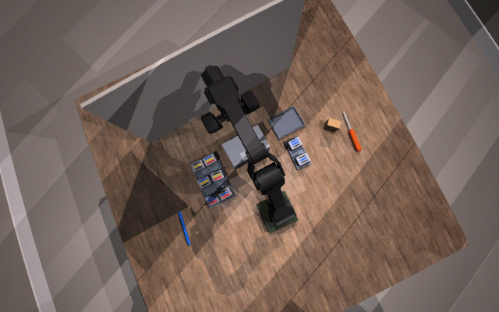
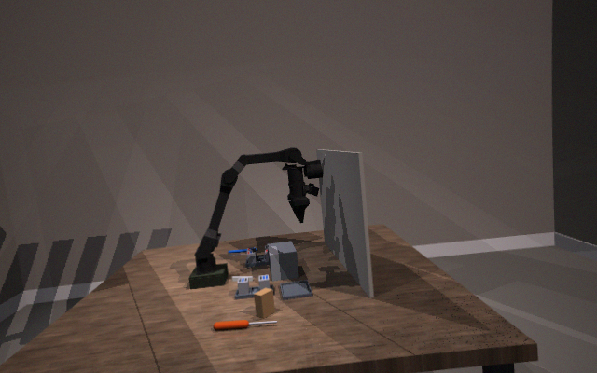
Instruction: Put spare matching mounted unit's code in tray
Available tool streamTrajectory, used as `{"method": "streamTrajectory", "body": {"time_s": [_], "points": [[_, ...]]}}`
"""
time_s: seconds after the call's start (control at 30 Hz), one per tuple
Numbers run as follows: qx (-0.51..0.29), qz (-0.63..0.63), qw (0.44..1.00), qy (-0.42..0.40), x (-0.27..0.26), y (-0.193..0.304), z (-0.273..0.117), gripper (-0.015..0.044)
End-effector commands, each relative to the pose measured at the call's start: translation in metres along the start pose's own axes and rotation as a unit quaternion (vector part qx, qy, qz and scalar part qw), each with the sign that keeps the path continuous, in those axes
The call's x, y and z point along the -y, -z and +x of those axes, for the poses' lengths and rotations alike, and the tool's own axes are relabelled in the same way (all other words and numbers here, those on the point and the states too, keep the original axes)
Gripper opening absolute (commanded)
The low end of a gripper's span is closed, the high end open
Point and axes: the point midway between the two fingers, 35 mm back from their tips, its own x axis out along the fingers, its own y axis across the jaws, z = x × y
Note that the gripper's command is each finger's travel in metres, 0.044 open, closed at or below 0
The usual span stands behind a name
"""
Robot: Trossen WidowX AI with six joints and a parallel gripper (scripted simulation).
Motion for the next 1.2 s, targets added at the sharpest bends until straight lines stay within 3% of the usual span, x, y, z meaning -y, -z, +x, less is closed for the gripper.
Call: {"method": "streamTrajectory", "body": {"time_s": [0.0, 0.43, 0.53, 0.7, 0.87, 0.93, 1.1, 1.17], "points": [[-0.003, -0.005, 1.000, -0.008, -0.001, -0.001, -0.001, 0.0440], [-0.003, -0.005, 1.000, -0.008, -0.001, -0.001, -0.001, 0.0440], [-0.003, -0.095, 0.995, -0.009, -0.026, -0.001, 0.005, 0.0440], [0.001, -0.402, 0.916, -0.014, -0.113, 0.012, 0.029, 0.0440], [0.006, -0.655, 0.755, -0.017, -0.190, 0.045, 0.051, 0.0440], [0.006, -0.687, 0.726, -0.018, -0.200, 0.051, 0.054, 0.0440], [0.006, -0.687, 0.726, -0.018, -0.200, 0.051, 0.054, 0.0440], [0.006, -0.687, 0.726, -0.018, -0.202, 0.051, 0.060, 0.0387]]}}
